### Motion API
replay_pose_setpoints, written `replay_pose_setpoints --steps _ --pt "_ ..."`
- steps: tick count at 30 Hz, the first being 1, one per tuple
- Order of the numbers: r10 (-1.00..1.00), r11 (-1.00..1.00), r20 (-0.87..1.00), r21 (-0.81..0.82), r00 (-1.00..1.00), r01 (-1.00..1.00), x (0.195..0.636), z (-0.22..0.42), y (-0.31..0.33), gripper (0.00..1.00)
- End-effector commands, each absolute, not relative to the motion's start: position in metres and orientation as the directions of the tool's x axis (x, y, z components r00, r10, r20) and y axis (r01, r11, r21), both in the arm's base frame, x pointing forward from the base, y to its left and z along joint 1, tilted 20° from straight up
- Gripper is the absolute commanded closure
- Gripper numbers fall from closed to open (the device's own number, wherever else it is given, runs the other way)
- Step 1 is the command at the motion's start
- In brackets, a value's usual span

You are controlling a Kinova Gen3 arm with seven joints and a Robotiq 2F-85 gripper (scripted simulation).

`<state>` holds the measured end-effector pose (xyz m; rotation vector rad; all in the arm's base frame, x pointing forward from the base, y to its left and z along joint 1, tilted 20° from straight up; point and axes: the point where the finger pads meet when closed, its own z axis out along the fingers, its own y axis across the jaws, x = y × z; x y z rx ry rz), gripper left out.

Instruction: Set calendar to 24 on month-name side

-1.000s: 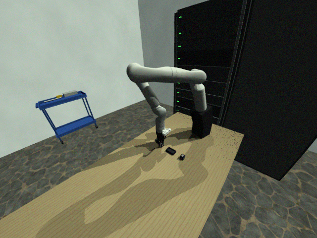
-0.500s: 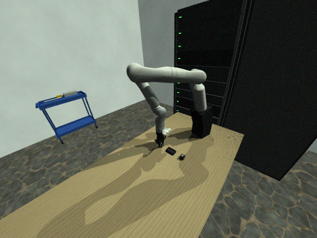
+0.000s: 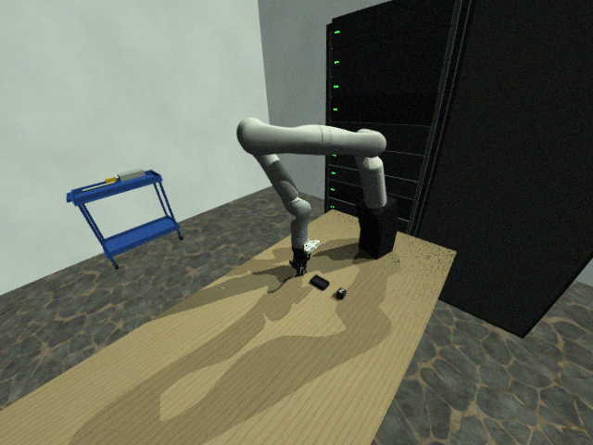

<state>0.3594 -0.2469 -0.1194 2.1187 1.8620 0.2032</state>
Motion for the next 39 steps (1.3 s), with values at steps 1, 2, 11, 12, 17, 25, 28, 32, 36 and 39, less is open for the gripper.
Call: replay_pose_setpoints --steps 1,2,11,12,17,25,28,32,36,39 --pt "0.983 -0.108 -0.104 0.333 0.150 0.937 0.3618 -0.1186 -0.2512 0.74" --pt "0.983 -0.108 -0.104 0.333 0.150 0.937 0.3618 -0.1186 -0.2512 0.74" --pt "0.983 -0.108 -0.104 0.333 0.150 0.937 0.3618 -0.1186 -0.2512 0.74" --pt "0.983 -0.108 -0.104 0.333 0.150 0.937 0.3618 -0.1186 -0.2512 0.74" --pt "0.983 -0.108 -0.104 0.333 0.150 0.937 0.3618 -0.1186 -0.2512 0.74" --pt "0.983 -0.108 -0.104 0.333 0.150 0.937 0.3618 -0.1186 -0.2512 0.74" --pt "0.983 -0.108 -0.104 0.333 0.150 0.937 0.3618 -0.1186 -0.2512 0.74" --pt "0.983 -0.108 -0.104 0.333 0.150 0.937 0.3618 -0.1186 -0.2512 0.70" --pt "0.983 -0.108 -0.104 0.333 0.150 0.937 0.3618 -0.1186 -0.2512 0.66" --pt "0.983 -0.108 -0.104 0.333 0.150 0.937 0.3618 -0.1186 -0.2512 0.62"
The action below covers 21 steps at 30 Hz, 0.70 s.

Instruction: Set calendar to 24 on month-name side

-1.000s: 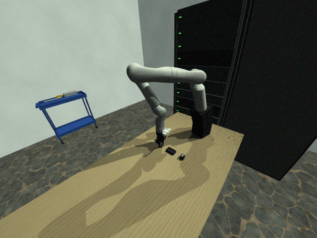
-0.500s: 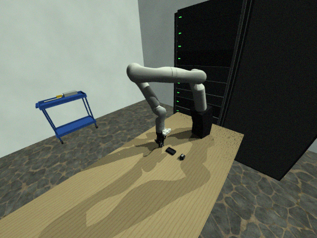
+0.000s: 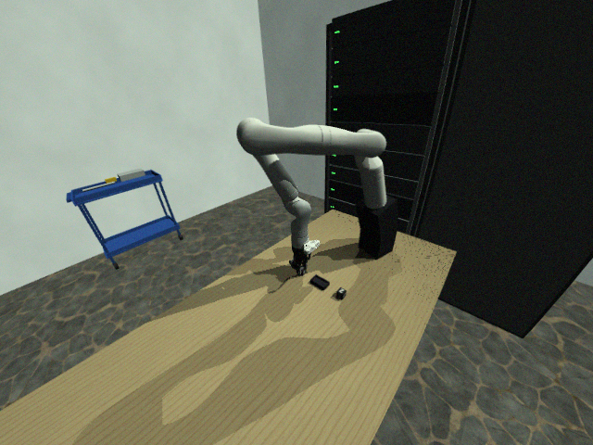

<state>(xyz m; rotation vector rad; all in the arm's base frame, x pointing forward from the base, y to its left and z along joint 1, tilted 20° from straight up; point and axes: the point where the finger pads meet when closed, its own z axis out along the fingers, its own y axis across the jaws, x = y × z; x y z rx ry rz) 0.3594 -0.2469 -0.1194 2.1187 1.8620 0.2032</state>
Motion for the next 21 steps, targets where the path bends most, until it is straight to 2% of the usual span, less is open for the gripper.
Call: replay_pose_setpoints --steps 1,5,6,21 --pt "0.983 -0.108 -0.104 0.333 0.150 0.937 0.3618 -0.1186 -0.2512 0.62" --pt "0.983 -0.108 -0.104 0.333 0.150 0.937 0.3618 -0.1186 -0.2512 0.58" --pt "0.983 -0.108 -0.104 0.333 0.150 0.937 0.3618 -0.1186 -0.2512 0.54" --pt "0.983 -0.109 -0.102 0.327 0.150 0.939 0.3581 -0.1146 -0.2491 0.54"
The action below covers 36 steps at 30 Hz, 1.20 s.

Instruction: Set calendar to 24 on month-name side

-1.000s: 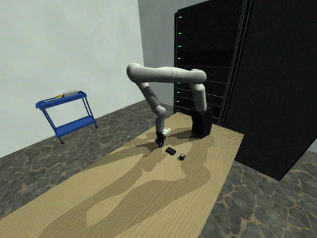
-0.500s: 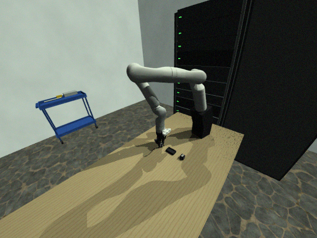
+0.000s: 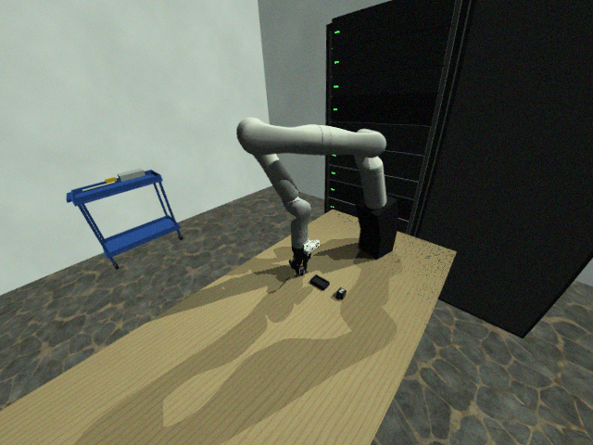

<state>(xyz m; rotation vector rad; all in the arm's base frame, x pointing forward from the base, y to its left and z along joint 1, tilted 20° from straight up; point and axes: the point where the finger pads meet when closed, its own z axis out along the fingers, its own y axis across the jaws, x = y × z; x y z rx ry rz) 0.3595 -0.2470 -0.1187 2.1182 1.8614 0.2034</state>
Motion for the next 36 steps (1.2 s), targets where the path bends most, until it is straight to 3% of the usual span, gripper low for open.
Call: replay_pose_setpoints --steps 1,27,28,36 --pt "0.983 -0.109 -0.102 0.325 0.150 0.939 0.357 -0.113 -0.248 0.54" --pt "0.984 -0.114 -0.096 0.323 0.152 0.939 0.330 -0.034 -0.235 0.54" --pt "0.984 -0.114 -0.097 0.324 0.153 0.939 0.330 -0.034 -0.235 0.00" --pt "0.984 -0.113 -0.097 0.322 0.152 0.940 0.330 -0.035 -0.235 0.00"
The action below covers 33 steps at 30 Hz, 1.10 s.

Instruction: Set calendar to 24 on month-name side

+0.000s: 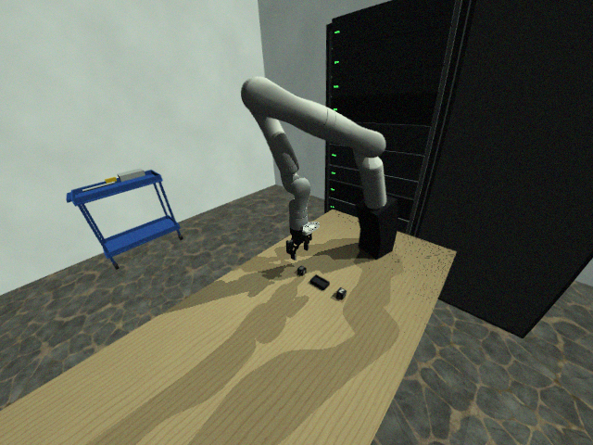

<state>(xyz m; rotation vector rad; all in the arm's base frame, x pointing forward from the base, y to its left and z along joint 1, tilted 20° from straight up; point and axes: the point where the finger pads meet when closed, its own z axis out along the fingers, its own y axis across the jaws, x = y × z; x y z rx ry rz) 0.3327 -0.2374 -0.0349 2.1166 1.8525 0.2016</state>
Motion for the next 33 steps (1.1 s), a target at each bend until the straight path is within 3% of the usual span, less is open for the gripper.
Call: replay_pose_setpoints --steps 1,20,28,33 --pt "0.984 -0.113 -0.097 0.322 0.152 0.940 0.330 -0.035 -0.235 0.00" --pt "0.988 -0.060 -0.114 0.316 0.101 0.947 0.333 -0.037 -0.229 0.00" --pt "0.987 0.094 -0.156 0.287 -0.050 0.953 0.342 -0.043 -0.206 0.00" --pt "0.941 0.313 -0.206 0.236 -0.268 0.920 0.351 -0.051 -0.173 0.00"
